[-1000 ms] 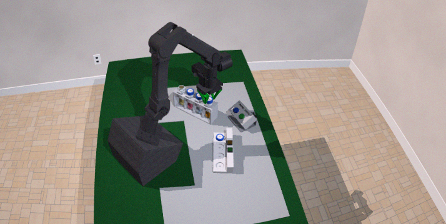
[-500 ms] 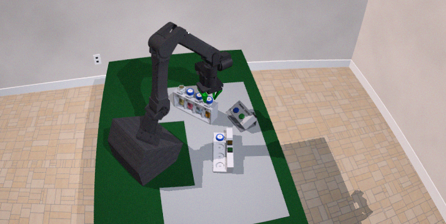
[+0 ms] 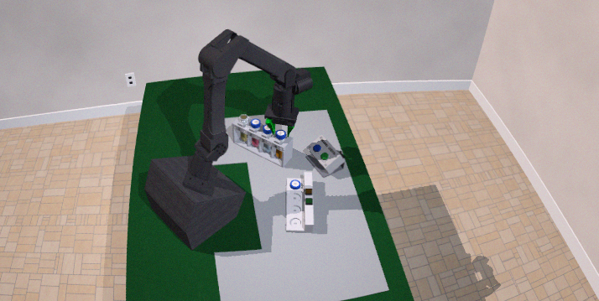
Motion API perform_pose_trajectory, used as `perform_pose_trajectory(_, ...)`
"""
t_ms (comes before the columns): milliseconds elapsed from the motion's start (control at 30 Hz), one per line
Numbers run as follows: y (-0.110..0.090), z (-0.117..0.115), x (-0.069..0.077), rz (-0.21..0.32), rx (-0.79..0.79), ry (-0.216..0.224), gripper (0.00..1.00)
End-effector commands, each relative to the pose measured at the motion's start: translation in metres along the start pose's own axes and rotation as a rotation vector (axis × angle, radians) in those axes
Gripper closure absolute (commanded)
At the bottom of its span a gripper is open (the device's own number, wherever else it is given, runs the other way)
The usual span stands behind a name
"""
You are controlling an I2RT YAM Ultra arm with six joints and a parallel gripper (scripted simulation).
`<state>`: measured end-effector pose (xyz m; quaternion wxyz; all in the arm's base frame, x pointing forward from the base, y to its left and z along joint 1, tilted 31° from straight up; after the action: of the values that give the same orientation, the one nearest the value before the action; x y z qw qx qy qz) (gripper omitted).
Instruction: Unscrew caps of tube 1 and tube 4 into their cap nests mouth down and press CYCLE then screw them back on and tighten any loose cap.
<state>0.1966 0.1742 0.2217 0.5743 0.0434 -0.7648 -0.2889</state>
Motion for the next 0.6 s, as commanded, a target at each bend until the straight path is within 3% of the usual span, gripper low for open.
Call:
perform_pose_trajectory(0, 0.0006, -0.0003, 0.0043, -0.007, -0.279, -0.001, 0.51)
perform_pose_trajectory(300, 0.0, 0.0002, 0.0044, -0.007, -0.705, 0.001, 0.51)
perform_pose_trajectory(567, -0.0001, 0.0004, 0.0043, -0.007, -0.705, 0.001, 0.51)
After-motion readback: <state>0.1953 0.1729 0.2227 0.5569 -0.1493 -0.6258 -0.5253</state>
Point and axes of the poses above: the point where the finger pads meet when closed, its own x axis back along the fingers, its own z axis across the jaws, y = z × x, the point moved 7 cm from there along x, back along the fingers, and after that the axes turned 12 degrees about -x, right-handed, at the moved point
